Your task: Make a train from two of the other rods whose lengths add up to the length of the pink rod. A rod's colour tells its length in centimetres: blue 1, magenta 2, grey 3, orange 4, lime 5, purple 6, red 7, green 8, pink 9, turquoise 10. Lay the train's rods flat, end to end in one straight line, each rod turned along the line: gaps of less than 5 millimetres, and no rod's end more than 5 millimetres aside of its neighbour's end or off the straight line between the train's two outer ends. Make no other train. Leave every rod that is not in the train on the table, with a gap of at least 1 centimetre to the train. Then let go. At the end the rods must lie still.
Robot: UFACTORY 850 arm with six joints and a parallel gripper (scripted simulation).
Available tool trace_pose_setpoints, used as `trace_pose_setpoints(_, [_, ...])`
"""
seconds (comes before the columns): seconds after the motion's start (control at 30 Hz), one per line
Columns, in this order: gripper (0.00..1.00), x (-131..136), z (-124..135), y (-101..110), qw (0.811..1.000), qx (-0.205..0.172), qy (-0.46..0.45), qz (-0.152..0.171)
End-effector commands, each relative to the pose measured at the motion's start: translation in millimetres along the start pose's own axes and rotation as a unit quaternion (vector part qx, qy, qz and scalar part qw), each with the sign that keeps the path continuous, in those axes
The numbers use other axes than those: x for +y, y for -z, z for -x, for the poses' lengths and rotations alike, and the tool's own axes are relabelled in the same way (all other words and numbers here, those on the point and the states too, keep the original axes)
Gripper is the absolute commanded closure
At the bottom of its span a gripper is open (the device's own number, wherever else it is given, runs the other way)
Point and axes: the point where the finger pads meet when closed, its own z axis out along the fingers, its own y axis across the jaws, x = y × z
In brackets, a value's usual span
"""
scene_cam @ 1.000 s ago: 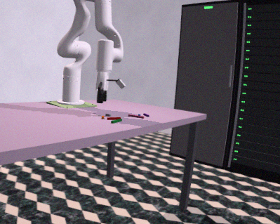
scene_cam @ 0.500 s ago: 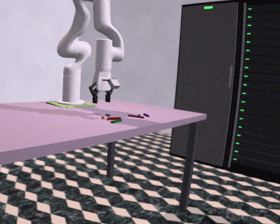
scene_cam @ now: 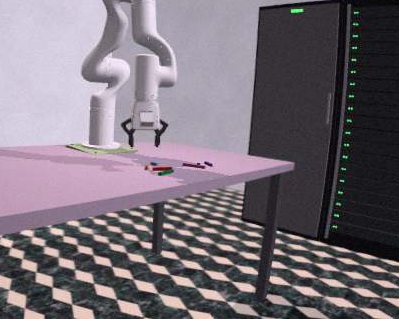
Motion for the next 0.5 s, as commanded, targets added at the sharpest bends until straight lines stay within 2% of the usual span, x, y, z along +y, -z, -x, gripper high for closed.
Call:
trace_pose_setpoints(0.0, [0.00, 1.6, -6.1, 0.6, 0.997, 0.005, -0.079, 0.019])
trace_pose_setpoints(0.13, [0.00, 2.3, -8.4, 0.7, 0.993, 0.005, -0.113, 0.018])
trace_pose_setpoints(0.47, [0.00, 2.4, -8.5, 0.7, 0.993, 0.005, -0.114, 0.018])
